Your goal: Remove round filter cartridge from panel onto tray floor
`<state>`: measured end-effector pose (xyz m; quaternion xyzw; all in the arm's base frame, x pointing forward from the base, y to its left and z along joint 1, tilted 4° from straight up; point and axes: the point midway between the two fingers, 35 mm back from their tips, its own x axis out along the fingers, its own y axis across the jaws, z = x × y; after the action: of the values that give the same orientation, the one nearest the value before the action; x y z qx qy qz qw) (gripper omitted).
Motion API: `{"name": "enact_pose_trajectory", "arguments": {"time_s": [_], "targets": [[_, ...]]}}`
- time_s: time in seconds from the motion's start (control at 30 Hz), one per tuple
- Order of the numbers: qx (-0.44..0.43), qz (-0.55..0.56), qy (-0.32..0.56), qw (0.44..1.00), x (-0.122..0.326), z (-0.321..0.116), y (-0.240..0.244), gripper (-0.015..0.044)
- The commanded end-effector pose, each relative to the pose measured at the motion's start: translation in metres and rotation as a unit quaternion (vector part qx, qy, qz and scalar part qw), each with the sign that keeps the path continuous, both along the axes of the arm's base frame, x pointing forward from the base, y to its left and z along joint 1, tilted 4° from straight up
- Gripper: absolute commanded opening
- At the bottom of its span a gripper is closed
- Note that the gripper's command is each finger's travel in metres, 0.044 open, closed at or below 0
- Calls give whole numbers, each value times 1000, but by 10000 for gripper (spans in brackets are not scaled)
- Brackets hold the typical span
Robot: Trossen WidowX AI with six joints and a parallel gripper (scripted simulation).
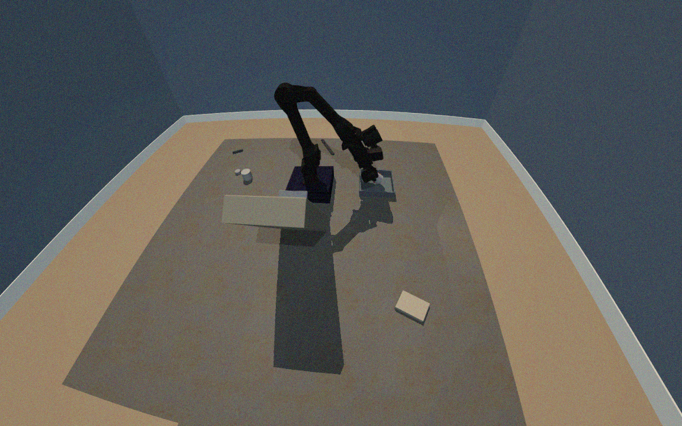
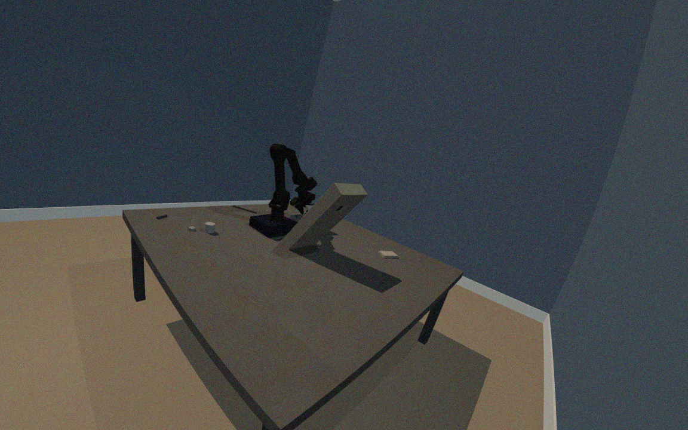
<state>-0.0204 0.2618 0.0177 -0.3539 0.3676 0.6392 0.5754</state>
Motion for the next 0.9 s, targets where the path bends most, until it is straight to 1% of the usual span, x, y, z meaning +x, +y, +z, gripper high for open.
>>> {"name": "enact_pose_trajectory", "arguments": {"time_s": [0.0, 0.53, 0.63, 0.7, 0.8, 0.87], "targets": [[0, 0, 0, 1000, 0, 0, 0, 26], [0, 0, 0, 1000, 0, 0, 0, 440], [0, 0, 0, 1000, 0, 0, 0, 440], [0, 0, 0, 1000, 1, 8, 2, 440], [-1, 0, 0, 1000, 3, 49, 3, 440], [-1, 0, 0, 1000, 4, 68, 1, 440]]}}
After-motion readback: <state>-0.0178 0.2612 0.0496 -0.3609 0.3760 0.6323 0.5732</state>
